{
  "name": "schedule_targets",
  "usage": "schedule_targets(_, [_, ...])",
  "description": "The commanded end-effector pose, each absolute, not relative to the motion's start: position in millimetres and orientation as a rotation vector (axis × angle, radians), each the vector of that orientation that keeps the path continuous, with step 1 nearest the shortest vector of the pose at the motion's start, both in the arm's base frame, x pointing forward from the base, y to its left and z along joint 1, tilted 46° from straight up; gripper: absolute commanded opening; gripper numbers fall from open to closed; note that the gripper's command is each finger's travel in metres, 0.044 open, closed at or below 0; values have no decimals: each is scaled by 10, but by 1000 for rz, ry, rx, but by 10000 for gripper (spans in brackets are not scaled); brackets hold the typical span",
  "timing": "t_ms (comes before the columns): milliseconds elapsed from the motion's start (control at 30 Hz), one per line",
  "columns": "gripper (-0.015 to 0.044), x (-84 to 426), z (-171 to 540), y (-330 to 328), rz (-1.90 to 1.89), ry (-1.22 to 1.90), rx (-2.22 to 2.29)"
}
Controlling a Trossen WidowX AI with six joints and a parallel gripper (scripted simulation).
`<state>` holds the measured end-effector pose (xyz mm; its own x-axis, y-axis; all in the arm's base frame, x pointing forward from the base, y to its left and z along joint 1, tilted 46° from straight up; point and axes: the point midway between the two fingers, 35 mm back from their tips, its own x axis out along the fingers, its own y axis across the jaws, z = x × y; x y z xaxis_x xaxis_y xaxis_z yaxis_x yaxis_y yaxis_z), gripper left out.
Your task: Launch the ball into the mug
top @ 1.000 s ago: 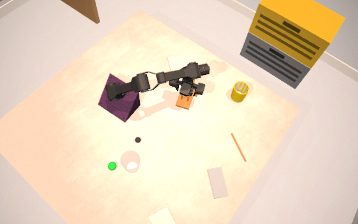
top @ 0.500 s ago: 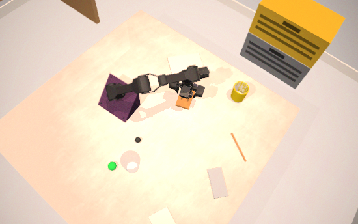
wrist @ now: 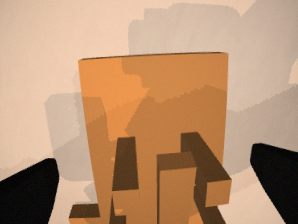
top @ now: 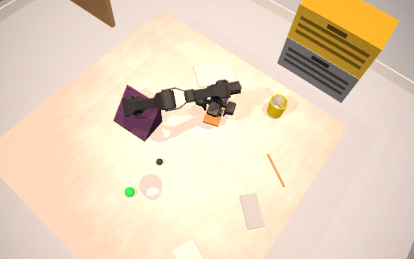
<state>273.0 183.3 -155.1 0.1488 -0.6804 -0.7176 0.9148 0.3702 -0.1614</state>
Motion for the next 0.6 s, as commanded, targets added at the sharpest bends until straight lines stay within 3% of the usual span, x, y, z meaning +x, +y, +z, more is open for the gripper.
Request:
schedule_targets(0, [440,2722,-1619,1742,-1184,808,330])
schedule_targets(400, [440,2730,-1678,1677,-1185,808,329])
schedule_targets(567, [309,2739,-1661,1708,-1185,808,343])
